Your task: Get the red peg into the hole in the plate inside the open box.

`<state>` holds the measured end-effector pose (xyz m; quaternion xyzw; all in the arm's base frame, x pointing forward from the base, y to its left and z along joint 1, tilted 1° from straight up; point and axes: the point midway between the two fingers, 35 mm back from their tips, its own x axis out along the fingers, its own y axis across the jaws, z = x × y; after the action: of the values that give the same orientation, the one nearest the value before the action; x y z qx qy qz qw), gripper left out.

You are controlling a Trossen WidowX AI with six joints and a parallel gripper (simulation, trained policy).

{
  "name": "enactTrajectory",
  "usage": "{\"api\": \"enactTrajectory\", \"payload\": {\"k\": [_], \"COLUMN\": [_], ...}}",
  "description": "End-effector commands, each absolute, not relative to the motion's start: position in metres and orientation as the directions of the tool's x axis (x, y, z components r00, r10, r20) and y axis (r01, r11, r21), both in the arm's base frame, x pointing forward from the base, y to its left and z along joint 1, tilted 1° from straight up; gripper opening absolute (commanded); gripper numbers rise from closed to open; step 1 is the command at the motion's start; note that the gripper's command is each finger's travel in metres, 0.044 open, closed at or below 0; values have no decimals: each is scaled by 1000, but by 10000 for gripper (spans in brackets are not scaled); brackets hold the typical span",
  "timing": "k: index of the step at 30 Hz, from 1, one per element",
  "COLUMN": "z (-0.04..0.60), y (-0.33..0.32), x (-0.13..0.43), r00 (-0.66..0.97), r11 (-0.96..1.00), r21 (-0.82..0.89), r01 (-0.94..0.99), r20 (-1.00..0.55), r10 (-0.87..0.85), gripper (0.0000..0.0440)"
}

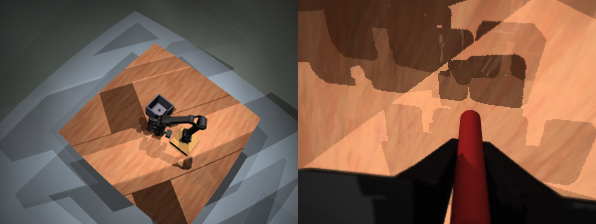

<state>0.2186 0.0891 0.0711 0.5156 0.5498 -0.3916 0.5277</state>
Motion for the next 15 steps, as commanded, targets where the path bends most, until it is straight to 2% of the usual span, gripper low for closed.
{"api": "enactTrajectory", "payload": {"k": [1, 15], "z": [90, 153], "y": [86, 51], "x": [225, 241], "r00": [135, 265], "r11": [164, 181], "r21": [163, 283], "r01": [973, 942], "r20": [-976, -957], "r10": [169, 118], "gripper": [0, 0]}}
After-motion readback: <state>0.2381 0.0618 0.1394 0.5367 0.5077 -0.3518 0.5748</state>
